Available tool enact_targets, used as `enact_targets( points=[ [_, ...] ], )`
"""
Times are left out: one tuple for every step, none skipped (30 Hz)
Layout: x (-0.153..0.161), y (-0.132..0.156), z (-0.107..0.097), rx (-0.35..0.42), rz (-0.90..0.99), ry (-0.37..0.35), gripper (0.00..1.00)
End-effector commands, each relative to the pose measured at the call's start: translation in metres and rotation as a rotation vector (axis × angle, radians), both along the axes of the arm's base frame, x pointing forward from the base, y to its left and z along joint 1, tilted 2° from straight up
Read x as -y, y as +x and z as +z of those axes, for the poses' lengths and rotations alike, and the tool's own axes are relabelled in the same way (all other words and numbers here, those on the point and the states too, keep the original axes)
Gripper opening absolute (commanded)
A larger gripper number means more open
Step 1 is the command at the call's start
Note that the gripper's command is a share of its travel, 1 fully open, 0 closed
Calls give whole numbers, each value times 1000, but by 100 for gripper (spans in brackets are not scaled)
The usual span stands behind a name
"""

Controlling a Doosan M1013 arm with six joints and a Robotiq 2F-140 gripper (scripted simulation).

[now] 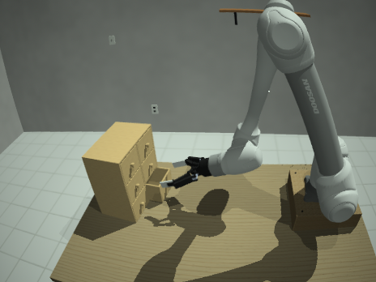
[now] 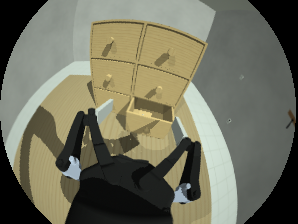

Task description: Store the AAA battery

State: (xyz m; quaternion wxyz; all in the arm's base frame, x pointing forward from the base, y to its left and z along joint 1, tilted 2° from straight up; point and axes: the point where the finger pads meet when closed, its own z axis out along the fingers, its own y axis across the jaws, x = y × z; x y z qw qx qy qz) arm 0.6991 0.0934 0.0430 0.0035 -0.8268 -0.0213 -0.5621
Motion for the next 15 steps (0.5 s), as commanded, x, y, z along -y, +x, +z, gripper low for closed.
enact_targets(
  points=[
    [0, -26, 5, 5, 2, -5, 100],
    [1, -32, 5, 5, 2, -5, 100],
    [1, -38, 6, 5, 2, -5, 100],
    [1, -44, 6, 5, 2, -5, 100],
    [1, -44, 6, 5, 2, -5, 100],
    [1, -44, 6, 5, 2, -5, 100],
    [1, -50, 7, 5, 2, -5, 100],
    [2, -56, 7, 5, 2, -5, 100],
    [2, -62, 8, 5, 2, -5, 100],
    [2, -68, 8, 5, 2, -5, 100],
    [2, -74, 9, 5, 2, -5, 100],
    [3, -80, 9, 5, 2, -5, 100],
    [3, -85, 9, 5, 2, -5, 100],
    [3, -90, 10, 5, 2, -5, 100],
    [3, -95, 10, 5, 2, -5, 100]
  ],
)
